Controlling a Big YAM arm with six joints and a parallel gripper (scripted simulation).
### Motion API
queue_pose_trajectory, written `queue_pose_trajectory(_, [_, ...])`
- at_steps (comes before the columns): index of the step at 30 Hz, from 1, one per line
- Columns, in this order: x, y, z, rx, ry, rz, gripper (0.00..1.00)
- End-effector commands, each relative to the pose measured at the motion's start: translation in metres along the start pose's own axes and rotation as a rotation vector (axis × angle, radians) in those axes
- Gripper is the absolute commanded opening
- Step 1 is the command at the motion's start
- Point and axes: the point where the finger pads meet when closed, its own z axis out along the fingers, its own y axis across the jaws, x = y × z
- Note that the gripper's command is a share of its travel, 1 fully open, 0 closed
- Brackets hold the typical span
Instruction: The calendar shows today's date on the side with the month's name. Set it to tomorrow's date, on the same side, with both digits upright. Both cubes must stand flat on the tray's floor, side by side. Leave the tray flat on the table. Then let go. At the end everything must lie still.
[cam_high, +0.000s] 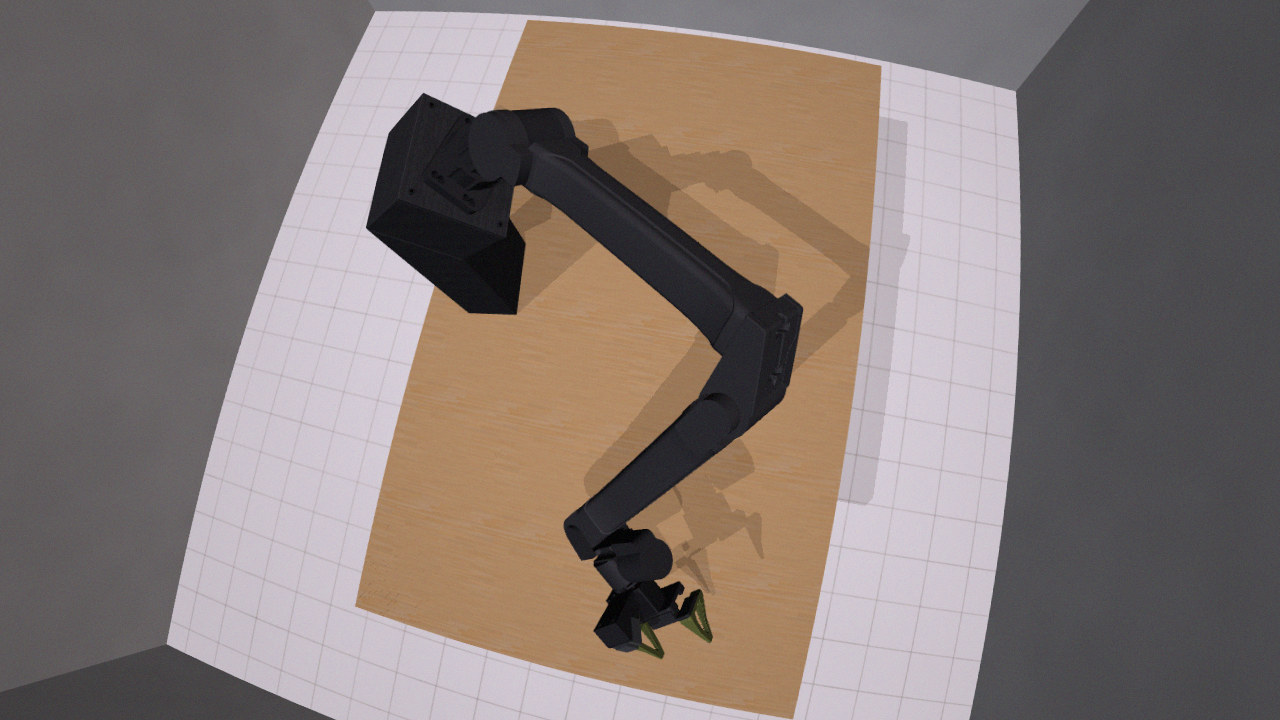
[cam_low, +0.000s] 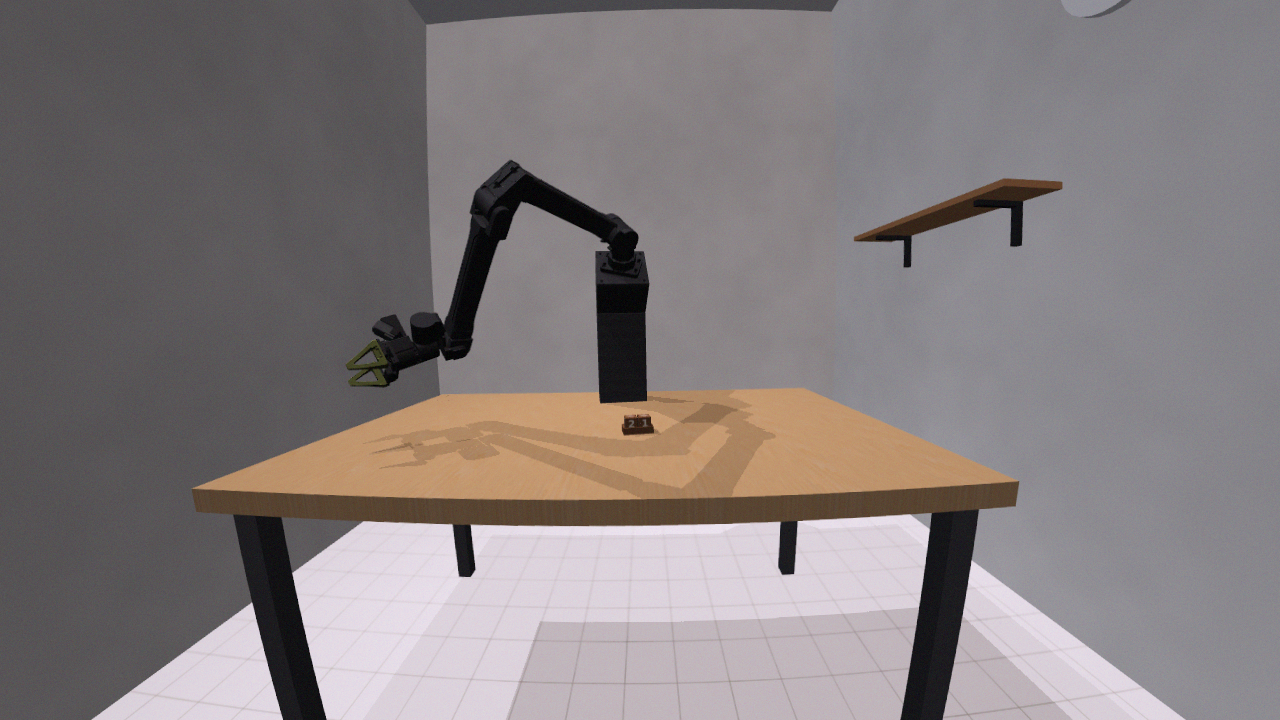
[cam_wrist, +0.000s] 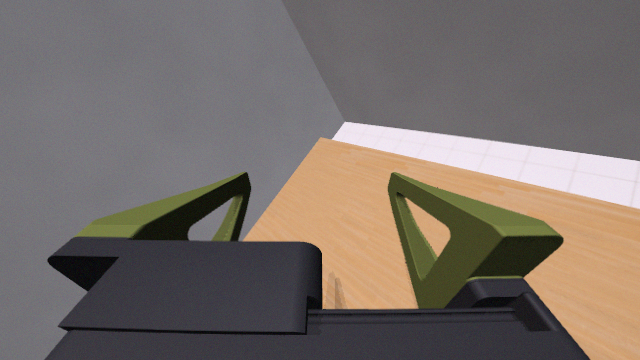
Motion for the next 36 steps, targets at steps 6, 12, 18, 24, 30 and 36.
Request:
queue_pose_trajectory(6, [-0.006,0.002,0.001,-0.004,-0.008,-0.003,1.00])
queue_pose_trajectory(12, [-0.006,0.002,0.001,-0.004,-0.008,-0.003,1.00])
queue_pose_trajectory(18, [-0.042,0.018,0.009,-0.036,-0.058,-0.026,1.00])
queue_pose_trajectory(24, [0.031,0.049,0.008,0.011,0.060,-0.070,1.00])
queue_pose_trajectory(30, [0.088,0.089,-0.005,0.053,0.175,-0.155,1.00])
queue_pose_trajectory(36, [0.182,0.157,-0.056,0.094,0.400,-0.329,1.00])
